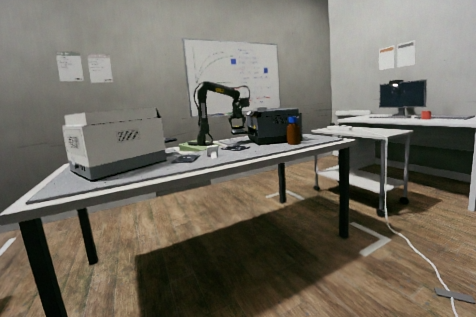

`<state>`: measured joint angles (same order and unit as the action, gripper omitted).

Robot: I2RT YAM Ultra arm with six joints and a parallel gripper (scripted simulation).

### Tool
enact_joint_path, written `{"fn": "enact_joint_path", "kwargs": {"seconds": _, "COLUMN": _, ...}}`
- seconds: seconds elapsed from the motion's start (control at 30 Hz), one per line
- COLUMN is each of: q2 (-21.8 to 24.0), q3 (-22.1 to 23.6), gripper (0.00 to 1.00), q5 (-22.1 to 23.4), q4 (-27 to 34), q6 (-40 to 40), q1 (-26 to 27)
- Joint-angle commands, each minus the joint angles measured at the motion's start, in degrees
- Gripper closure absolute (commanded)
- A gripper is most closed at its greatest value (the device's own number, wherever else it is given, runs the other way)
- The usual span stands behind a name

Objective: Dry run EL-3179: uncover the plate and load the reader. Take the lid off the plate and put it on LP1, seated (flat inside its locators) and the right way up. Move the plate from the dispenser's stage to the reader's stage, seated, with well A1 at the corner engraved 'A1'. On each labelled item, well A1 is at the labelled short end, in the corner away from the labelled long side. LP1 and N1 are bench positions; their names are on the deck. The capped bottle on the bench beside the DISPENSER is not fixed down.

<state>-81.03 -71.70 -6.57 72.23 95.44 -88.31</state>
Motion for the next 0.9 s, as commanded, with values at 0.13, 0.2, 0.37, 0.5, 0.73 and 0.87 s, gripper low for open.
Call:
{"fn": "enact_joint_path", "kwargs": {"seconds": 0.13, "q2": 1.73, "q3": -2.57, "gripper": 0.15, "q5": -0.83, "q4": 0.74, "q6": 0.66, "q1": -0.20}}
{"fn": "enact_joint_path", "kwargs": {"seconds": 0.2, "q2": 1.82, "q3": -2.67, "gripper": 0.15, "q5": -0.82, "q4": 0.17, "q6": 0.63, "q1": -0.22}}
{"fn": "enact_joint_path", "kwargs": {"seconds": 0.37, "q2": 2.21, "q3": -2.66, "gripper": 0.15, "q5": -0.80, "q4": 0.11, "q6": 0.51, "q1": -0.16}}
{"fn": "enact_joint_path", "kwargs": {"seconds": 0.5, "q2": 2.41, "q3": -2.66, "gripper": 0.15, "q5": -0.79, "q4": 0.20, "q6": 0.48, "q1": -0.17}}
{"fn": "enact_joint_path", "kwargs": {"seconds": 0.73, "q2": 2.35, "q3": -3.12, "gripper": 0.15, "q5": -0.76, "q4": 1.33, "q6": 0.57, "q1": -0.41}}
{"fn": "enact_joint_path", "kwargs": {"seconds": 0.87, "q2": 0.01, "q3": -3.88, "gripper": 0.15, "q5": -0.76, "q4": 2.10, "q6": 0.72, "q1": -0.79}}
